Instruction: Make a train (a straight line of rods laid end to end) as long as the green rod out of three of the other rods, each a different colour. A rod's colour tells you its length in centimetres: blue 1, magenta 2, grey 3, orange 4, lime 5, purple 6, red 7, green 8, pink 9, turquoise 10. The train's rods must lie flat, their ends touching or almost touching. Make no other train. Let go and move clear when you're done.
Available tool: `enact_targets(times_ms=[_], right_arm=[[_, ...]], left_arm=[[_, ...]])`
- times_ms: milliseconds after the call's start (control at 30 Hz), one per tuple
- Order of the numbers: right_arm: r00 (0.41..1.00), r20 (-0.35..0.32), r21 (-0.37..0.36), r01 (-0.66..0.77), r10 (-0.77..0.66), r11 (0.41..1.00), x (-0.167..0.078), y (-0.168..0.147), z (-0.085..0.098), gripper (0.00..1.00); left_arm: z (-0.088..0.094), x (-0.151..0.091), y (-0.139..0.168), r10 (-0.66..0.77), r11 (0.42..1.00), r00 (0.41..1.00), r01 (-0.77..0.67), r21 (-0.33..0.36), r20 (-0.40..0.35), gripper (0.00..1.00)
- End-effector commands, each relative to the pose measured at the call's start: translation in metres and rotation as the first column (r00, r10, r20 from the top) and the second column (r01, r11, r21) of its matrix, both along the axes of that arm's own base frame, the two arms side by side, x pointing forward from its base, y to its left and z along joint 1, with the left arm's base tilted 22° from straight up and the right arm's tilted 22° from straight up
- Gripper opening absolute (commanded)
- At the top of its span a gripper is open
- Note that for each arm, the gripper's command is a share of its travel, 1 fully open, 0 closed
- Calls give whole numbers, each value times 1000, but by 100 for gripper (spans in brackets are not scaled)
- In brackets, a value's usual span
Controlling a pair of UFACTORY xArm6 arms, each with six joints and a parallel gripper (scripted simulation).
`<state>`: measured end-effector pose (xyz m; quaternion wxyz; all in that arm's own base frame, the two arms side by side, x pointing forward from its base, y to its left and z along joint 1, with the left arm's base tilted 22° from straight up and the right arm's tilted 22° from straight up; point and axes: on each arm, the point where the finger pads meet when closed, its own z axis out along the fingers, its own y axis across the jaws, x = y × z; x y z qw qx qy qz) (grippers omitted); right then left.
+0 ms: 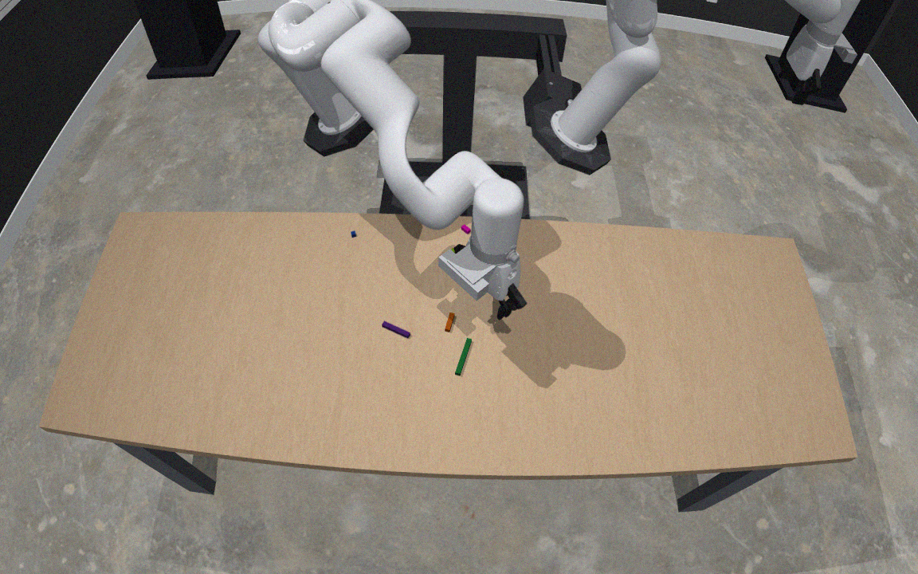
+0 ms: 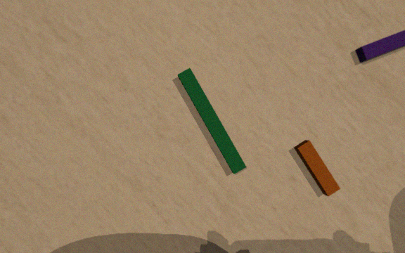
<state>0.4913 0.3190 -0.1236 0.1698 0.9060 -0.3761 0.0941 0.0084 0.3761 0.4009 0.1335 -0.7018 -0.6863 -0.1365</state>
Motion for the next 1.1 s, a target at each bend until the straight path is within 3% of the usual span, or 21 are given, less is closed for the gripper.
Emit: enact_targets(times_ms=[0,567,833,1067], right_arm=[[1000,5,4,-1,1,1000,2,2,3,100],[1000,-1,1,-20,20,1000,2,-1,3,100],[986,-50,-18,-162,161,987,4,-22,10,100],[909,-145,-31,-398,390,917,3,-58,22,100]], left_arm=[[2,0,0,0,1000,1000,0,5,0,100],[2,0,0,0,1000,1000,0,5,0,100],[2,0,0,0,1000,1000,0,5,0,100],[2,0,0,0,1000,1000,0,5,0,100]])
